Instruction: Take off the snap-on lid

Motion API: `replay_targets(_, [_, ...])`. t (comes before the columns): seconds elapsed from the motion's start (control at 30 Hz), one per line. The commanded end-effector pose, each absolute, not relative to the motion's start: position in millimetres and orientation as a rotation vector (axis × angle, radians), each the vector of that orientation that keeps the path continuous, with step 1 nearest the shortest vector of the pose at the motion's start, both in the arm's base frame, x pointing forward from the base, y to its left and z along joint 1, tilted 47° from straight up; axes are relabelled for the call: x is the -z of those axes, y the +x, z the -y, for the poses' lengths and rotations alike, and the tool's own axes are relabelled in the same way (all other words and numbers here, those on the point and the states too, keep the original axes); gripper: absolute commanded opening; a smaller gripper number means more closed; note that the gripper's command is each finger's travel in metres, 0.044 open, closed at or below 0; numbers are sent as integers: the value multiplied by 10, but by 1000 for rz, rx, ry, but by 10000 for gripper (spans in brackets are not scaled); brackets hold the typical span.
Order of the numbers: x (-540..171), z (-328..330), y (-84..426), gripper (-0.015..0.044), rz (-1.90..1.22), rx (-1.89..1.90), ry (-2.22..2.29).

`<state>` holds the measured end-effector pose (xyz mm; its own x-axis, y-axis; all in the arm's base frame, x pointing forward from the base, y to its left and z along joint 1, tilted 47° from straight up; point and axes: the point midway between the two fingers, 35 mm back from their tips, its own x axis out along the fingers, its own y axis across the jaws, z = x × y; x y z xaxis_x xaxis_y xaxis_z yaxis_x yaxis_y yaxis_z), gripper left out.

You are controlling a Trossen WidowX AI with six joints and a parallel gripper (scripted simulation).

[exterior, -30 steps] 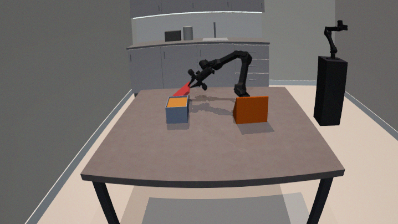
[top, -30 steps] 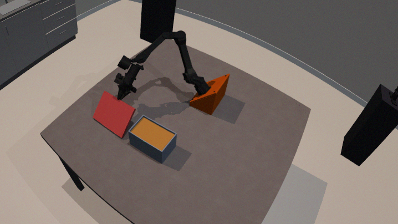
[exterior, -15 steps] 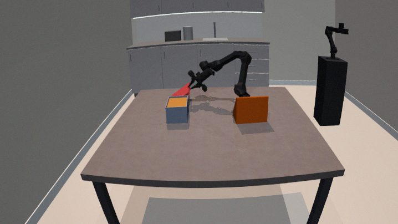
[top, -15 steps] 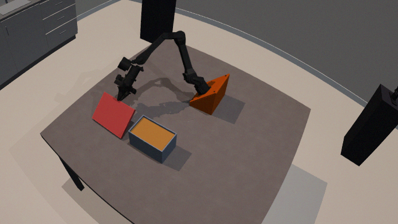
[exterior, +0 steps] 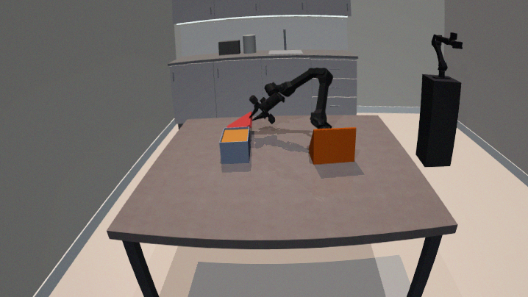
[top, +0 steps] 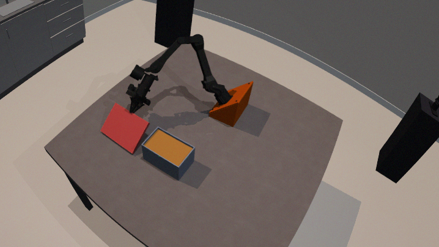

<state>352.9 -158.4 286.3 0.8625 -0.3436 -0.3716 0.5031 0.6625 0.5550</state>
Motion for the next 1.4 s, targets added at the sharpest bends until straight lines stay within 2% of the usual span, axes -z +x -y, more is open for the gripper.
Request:
replay_targets(0.0, [-2741,1633,3532,0,-267,500,700])
replay_targets(0.73, [-2623,1760,3557,0,-267,500,699])
replay_targets(1.07, [-2703,1741,3552,263,-267,500,699])
replay_targets(1.13, [-2703,1741,3552,275,-267,500,699])
replay_targets(1.33, [-2686,1758,3442,433,-267,500,698])
replay_targets(1.37, [-2685,1761,3422,440,-267,500,698])
